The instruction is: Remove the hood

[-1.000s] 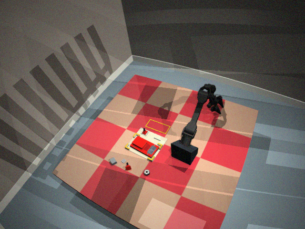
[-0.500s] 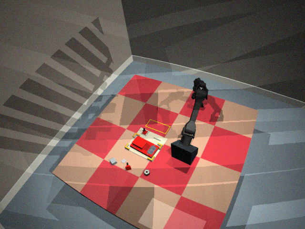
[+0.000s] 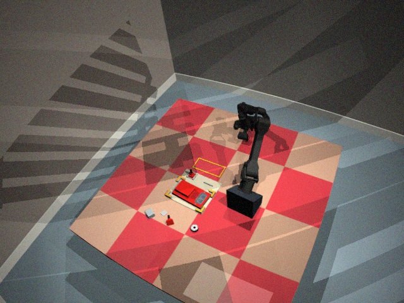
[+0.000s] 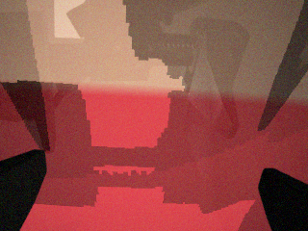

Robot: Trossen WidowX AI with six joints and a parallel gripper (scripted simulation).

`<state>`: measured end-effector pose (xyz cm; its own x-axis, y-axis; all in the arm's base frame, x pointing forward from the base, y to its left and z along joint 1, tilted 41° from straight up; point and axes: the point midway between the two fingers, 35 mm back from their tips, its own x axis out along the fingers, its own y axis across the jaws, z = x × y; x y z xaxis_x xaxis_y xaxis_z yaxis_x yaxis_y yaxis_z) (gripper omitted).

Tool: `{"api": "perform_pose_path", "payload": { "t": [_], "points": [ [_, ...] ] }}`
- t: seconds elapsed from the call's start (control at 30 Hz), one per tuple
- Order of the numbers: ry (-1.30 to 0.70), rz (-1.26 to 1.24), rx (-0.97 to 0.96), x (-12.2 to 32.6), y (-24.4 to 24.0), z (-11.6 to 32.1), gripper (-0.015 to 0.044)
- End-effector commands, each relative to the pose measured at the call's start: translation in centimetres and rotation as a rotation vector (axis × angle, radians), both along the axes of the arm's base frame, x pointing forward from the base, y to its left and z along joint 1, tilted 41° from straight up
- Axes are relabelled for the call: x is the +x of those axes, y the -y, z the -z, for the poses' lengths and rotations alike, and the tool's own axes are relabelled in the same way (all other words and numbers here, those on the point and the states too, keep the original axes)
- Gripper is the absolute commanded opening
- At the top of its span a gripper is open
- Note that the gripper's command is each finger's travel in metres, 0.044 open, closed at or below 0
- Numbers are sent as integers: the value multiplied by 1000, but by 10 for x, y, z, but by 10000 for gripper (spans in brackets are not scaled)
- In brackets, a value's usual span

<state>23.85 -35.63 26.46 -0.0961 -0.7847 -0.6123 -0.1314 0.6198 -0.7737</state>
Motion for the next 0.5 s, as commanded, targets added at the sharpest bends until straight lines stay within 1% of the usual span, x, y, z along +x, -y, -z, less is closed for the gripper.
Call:
{"api": "perform_pose_path", "payload": {
  "t": [0.0,0.27,0.47],
  "points": [
    [22,-24,37,25,-16,19,440],
    [75,-131,122,89,-73,62,440],
    [109,-133,180,122,-120,95,440]
  ]
}}
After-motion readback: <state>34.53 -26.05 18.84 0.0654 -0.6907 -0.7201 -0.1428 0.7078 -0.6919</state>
